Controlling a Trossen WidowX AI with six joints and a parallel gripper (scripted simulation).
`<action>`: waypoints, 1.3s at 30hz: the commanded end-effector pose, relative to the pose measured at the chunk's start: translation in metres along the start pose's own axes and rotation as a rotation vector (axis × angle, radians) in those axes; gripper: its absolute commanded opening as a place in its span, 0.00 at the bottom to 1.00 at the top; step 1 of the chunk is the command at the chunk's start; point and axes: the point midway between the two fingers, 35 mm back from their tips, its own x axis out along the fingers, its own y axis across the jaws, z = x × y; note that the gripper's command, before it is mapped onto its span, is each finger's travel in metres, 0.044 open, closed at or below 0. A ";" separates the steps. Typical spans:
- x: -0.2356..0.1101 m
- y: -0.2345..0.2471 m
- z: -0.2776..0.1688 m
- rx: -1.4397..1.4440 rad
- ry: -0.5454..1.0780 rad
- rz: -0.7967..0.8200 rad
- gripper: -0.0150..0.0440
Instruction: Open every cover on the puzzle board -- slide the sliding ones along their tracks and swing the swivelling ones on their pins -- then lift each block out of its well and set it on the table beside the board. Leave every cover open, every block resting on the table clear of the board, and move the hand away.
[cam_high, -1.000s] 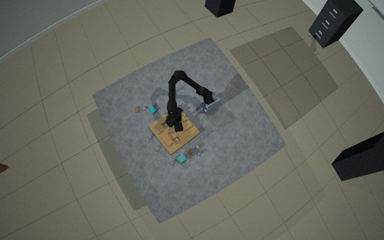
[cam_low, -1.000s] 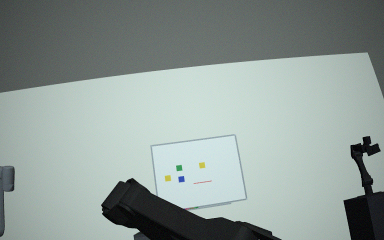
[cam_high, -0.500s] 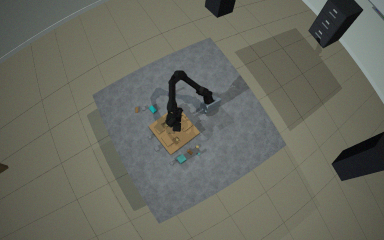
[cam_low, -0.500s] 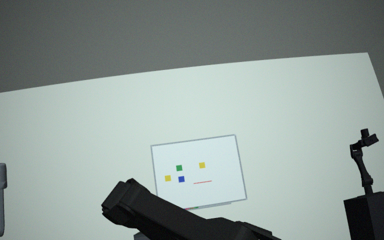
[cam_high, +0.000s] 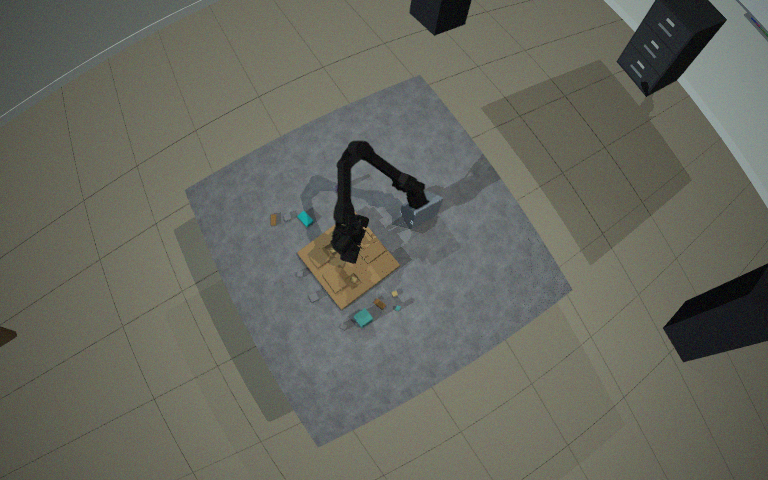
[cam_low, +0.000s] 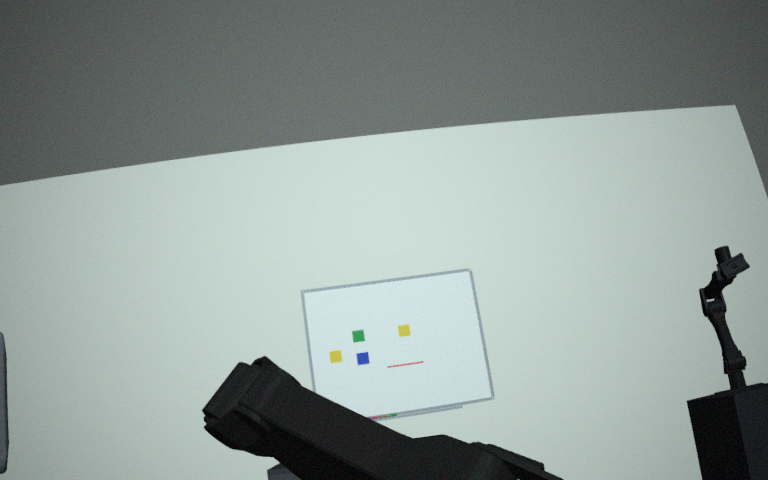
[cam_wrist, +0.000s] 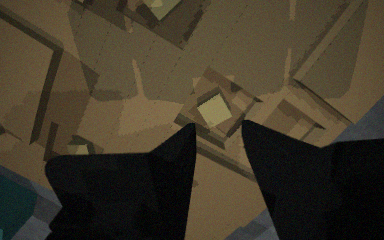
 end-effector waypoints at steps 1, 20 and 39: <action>0.000 0.000 0.000 0.071 -0.004 -0.002 0.50; 0.000 0.000 0.000 0.355 -0.004 -0.001 0.50; 0.000 0.000 0.000 0.639 -0.004 -0.001 0.50</action>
